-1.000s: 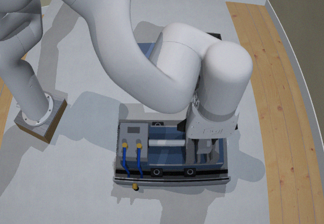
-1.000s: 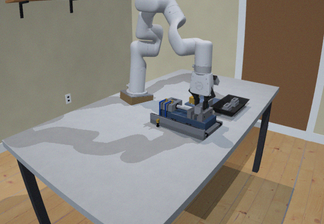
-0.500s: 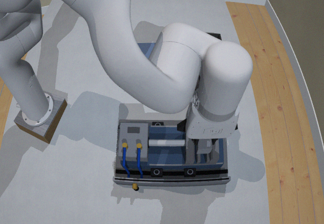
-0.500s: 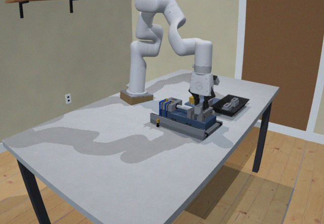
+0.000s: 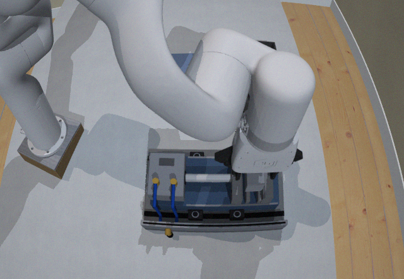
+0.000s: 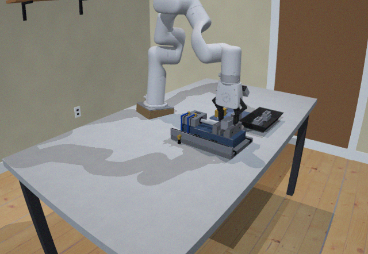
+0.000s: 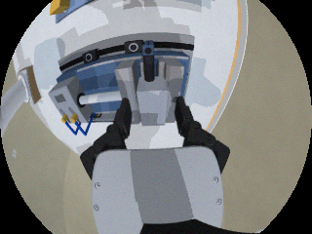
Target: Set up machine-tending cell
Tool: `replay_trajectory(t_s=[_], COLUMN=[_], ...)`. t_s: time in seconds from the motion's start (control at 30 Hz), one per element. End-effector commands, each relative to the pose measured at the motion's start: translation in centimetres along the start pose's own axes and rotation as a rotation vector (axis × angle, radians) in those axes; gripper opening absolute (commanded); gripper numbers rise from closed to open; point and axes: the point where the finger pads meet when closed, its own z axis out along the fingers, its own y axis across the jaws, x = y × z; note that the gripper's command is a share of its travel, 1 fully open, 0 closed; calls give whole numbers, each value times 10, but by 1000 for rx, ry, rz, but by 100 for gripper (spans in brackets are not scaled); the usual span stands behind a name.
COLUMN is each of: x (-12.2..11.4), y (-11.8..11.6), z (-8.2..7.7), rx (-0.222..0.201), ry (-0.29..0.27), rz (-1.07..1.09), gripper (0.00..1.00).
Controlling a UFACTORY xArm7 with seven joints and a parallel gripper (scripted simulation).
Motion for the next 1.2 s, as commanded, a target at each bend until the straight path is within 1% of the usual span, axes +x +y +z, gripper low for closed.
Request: replay_trajectory(t_s=[0.0,0.77,1.0,1.07,1.17], x=[-1,-1,0,0,0], y=[1,1,1,1,1], z=[-2,-3,-12,-12,-19], rx=[-4,-4,-4,-4,-4], ry=[-2,-2,-2,-2,-2], rz=[0,0,0,0,0], gripper=[69,69,69,69,69])
